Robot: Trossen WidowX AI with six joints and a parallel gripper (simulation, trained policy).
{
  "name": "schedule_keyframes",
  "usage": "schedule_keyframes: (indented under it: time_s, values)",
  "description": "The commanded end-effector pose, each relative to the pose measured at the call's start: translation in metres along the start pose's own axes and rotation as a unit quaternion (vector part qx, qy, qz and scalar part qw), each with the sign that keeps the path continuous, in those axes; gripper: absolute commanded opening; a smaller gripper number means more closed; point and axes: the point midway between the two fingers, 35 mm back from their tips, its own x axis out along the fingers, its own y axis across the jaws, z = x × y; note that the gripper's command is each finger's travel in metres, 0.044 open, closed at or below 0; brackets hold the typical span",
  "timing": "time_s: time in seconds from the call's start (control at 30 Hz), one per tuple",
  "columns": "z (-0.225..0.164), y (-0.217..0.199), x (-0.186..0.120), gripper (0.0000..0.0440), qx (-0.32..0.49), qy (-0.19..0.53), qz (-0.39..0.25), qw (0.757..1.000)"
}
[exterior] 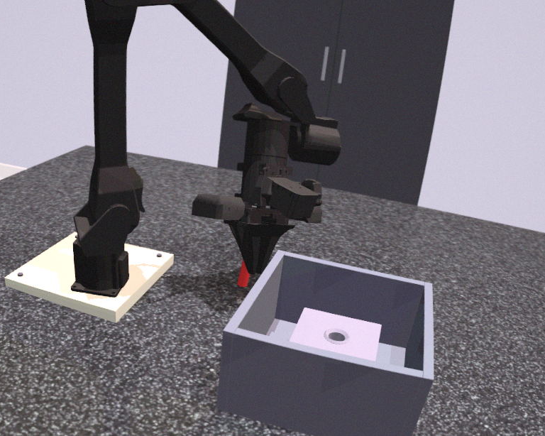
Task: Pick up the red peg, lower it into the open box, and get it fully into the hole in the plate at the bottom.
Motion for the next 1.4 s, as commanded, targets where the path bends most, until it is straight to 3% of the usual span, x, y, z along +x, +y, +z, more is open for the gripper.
schedule_keyframes:
  time_s: [0.0,0.6,0.93,1.37]
  values:
    - [0.009,-0.002,-0.012,0.0000,0.001,-0.014,0.006,1.000]
    - [0.079,-0.025,-0.068,0.0000,0.074,-0.080,0.018,0.994]
    - [0.122,-0.039,-0.067,0.0000,0.122,-0.096,0.013,0.988]
    - [0.173,-0.053,-0.045,0.0000,0.142,-0.097,0.002,0.985]
